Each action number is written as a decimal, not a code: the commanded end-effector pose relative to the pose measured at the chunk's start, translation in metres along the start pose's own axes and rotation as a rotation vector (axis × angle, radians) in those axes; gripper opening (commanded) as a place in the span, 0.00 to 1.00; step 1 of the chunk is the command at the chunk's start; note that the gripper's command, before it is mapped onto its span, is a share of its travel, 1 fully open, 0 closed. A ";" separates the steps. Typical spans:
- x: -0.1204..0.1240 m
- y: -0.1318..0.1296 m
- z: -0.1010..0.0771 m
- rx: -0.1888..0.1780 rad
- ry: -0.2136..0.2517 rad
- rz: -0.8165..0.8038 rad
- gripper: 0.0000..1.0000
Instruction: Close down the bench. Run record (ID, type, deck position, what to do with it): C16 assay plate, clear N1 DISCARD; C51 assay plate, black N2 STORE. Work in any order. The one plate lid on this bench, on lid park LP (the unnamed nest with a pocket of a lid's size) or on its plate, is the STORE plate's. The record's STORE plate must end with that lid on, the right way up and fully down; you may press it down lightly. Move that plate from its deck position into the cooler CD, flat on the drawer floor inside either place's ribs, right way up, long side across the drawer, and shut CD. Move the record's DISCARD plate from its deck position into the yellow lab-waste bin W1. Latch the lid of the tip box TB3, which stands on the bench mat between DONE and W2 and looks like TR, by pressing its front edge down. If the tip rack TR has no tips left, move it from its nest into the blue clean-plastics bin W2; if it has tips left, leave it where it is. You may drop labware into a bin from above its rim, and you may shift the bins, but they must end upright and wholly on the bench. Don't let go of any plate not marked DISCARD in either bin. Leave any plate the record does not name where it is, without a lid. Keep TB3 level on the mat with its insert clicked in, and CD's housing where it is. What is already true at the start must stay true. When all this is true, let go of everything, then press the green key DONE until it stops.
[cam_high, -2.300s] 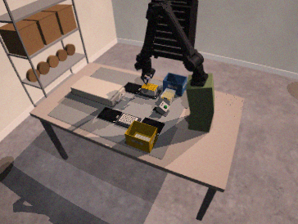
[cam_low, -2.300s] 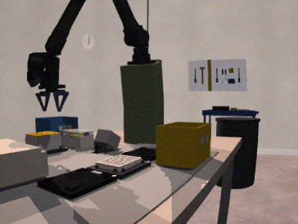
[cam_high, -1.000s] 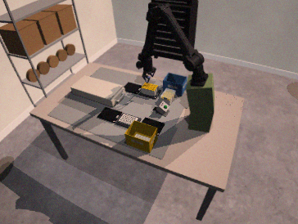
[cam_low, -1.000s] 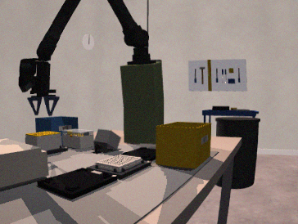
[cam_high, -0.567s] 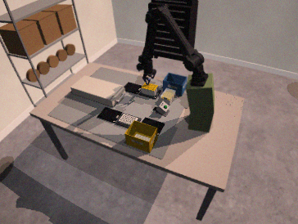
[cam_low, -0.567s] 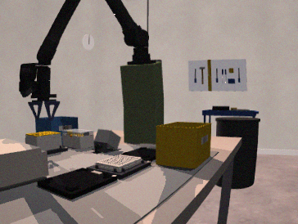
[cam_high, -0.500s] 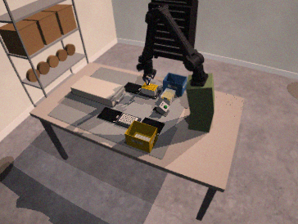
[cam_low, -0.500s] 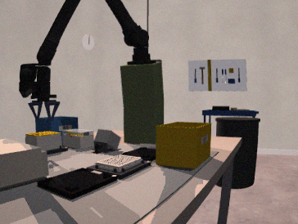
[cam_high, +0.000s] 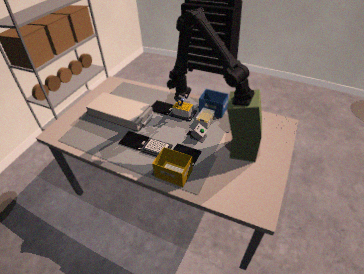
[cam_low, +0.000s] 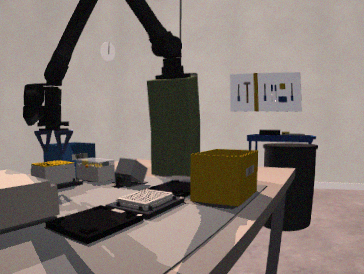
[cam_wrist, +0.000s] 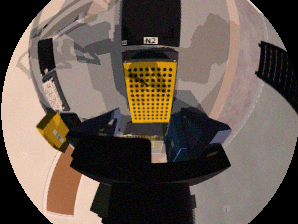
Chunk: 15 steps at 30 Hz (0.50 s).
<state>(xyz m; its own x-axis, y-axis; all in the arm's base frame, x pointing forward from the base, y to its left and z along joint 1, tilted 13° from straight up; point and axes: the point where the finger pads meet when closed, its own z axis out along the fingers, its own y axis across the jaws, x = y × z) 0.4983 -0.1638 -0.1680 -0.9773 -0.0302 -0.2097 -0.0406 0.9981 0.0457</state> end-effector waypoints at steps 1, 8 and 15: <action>-0.029 -0.002 -0.005 0.019 -0.054 -0.014 1.00; -0.025 -0.001 0.007 0.016 -0.044 -0.012 1.00; -0.024 -0.001 0.016 0.016 -0.043 -0.012 1.00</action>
<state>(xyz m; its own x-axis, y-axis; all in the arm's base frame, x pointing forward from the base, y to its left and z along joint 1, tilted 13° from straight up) 0.5031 -0.1633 -0.1842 -0.9767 -0.0302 -0.2125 -0.0407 0.9981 0.0453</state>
